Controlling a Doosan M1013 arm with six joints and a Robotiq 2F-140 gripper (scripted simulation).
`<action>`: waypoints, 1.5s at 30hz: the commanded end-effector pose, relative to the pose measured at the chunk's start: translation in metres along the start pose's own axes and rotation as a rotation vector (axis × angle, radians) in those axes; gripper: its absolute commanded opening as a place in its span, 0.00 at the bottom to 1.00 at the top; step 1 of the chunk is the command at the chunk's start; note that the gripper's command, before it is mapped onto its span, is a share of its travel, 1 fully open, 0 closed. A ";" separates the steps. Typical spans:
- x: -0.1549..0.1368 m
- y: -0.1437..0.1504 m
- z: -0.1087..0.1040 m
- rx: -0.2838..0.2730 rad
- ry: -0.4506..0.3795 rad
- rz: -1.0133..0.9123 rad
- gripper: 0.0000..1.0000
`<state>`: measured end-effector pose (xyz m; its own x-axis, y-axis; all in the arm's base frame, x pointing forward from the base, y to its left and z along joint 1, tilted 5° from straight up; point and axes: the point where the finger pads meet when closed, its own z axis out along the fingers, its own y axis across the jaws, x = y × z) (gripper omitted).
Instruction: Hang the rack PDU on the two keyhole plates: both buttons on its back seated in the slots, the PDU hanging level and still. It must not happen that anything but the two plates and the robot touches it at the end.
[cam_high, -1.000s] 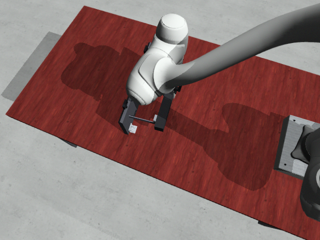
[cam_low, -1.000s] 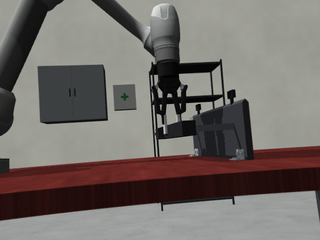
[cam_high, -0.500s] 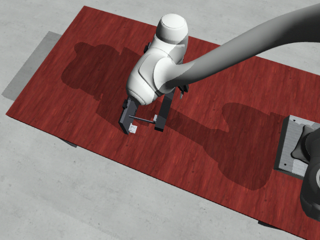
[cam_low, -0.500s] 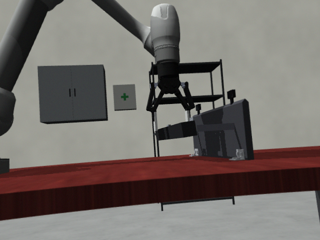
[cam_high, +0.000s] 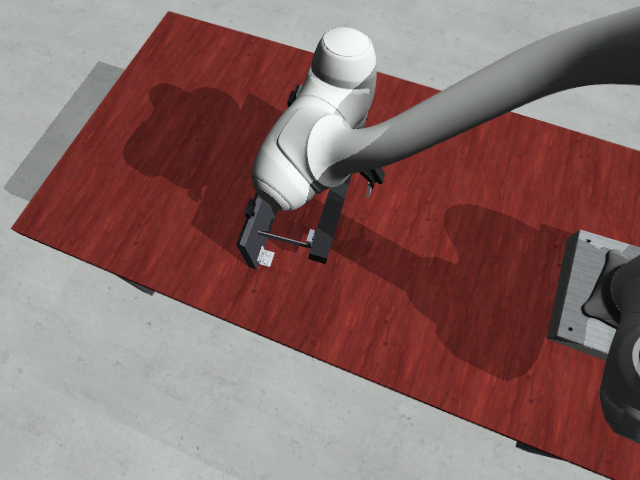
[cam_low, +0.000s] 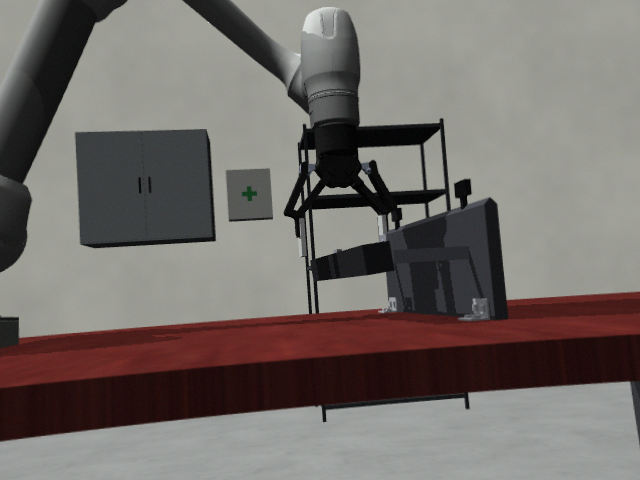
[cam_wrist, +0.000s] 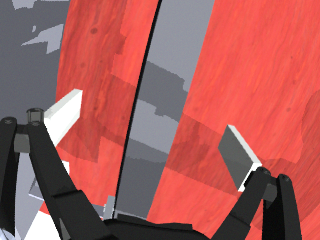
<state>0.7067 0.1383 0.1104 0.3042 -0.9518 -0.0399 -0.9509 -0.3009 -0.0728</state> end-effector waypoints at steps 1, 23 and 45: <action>0.000 0.000 0.000 0.000 0.000 0.000 1.00; 0.000 0.000 -0.032 0.000 0.000 0.000 1.00; 0.000 0.004 -0.064 0.000 0.000 0.000 1.00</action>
<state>0.7011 0.1338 0.1740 0.3042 -0.9518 -0.0399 -0.9509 -0.3009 -0.0729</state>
